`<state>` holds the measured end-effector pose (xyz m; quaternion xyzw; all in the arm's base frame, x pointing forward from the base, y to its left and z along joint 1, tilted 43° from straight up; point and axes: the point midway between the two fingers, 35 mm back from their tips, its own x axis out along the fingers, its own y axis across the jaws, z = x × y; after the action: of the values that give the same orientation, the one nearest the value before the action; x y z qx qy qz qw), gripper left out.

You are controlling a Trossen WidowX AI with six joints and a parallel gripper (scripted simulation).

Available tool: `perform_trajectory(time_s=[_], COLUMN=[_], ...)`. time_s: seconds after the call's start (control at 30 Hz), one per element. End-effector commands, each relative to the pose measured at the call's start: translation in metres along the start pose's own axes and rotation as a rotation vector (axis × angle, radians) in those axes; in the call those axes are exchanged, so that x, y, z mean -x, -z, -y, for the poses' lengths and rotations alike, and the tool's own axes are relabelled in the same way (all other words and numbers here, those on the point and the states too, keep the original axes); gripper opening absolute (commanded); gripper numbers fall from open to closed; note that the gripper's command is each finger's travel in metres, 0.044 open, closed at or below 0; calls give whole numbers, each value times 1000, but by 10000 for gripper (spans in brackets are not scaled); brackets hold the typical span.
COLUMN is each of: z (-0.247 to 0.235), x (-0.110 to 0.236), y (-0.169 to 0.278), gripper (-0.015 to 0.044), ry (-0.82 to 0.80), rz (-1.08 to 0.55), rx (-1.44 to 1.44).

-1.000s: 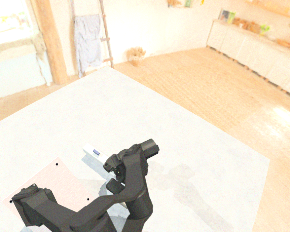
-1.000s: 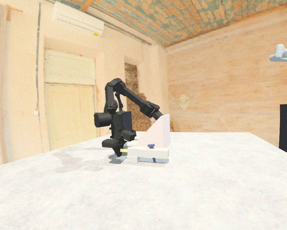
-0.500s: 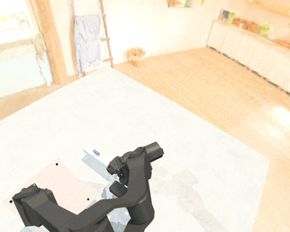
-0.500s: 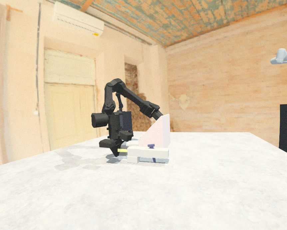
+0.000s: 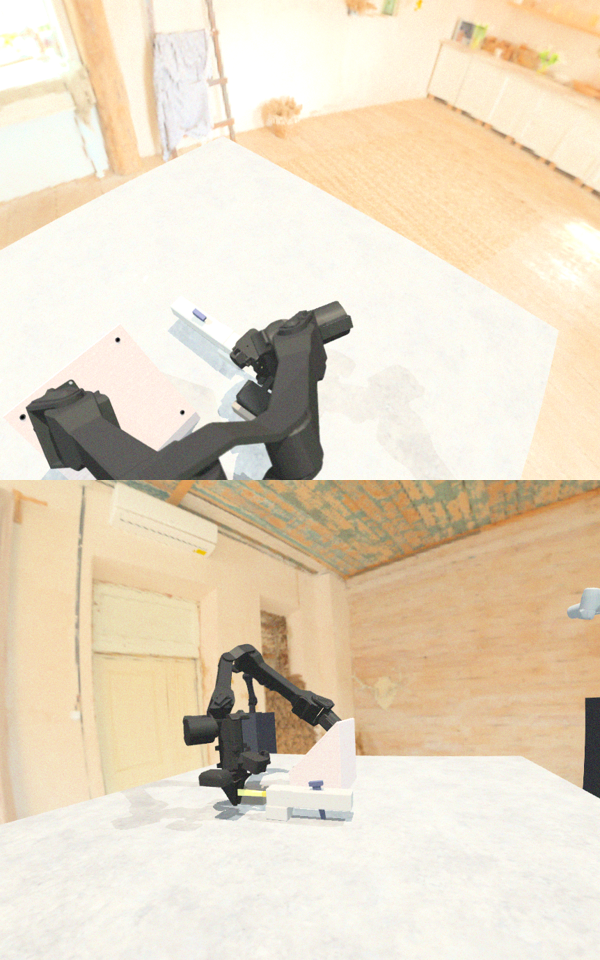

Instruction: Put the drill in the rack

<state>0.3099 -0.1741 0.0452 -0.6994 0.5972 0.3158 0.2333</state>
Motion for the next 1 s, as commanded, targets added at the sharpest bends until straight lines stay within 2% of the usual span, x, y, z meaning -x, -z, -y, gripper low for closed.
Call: perform_trajectory(time_s=[0.0,0.53,0.97], z=[1,1,0], x=[2,3,10], y=[8,32,28], gripper=[0,0,0], ry=[8,9,9], rz=[0,-1,-1], rx=[-1,-2,-2])
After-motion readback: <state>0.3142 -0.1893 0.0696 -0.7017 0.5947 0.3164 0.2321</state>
